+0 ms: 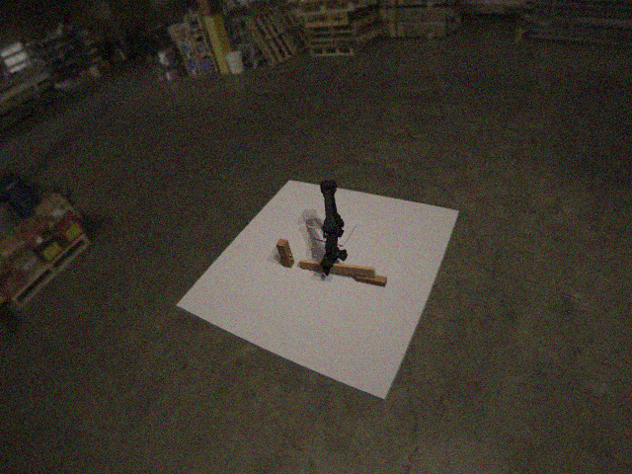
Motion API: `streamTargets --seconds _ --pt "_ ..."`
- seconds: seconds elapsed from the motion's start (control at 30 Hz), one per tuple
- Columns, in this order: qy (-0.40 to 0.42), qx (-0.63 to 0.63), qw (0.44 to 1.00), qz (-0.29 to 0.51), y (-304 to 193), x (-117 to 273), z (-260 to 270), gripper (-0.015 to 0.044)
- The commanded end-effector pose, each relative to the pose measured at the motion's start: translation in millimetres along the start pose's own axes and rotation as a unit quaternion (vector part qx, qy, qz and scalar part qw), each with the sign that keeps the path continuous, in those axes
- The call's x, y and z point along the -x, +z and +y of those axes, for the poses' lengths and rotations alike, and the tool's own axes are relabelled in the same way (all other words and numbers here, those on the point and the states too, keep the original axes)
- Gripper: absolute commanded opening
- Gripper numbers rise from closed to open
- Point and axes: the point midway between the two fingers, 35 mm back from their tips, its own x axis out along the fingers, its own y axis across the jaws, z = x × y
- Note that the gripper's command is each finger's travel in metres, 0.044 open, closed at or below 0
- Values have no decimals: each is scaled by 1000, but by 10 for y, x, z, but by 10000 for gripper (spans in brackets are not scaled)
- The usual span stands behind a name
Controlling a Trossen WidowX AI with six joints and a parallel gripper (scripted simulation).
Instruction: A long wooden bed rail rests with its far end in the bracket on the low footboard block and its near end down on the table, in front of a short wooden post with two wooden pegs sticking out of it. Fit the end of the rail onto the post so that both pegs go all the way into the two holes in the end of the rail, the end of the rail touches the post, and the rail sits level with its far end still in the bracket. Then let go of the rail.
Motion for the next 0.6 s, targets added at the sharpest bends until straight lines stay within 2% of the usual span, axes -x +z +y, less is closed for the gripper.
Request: streamTargets --seconds 0.0,0.23,0.57 --pt "73 -17 997 6 -369 44 -38 440" --pt "219 -61 974 -27 -1154 408 26 440" --pt "231 -66 970 -33 -1222 457 40 440"
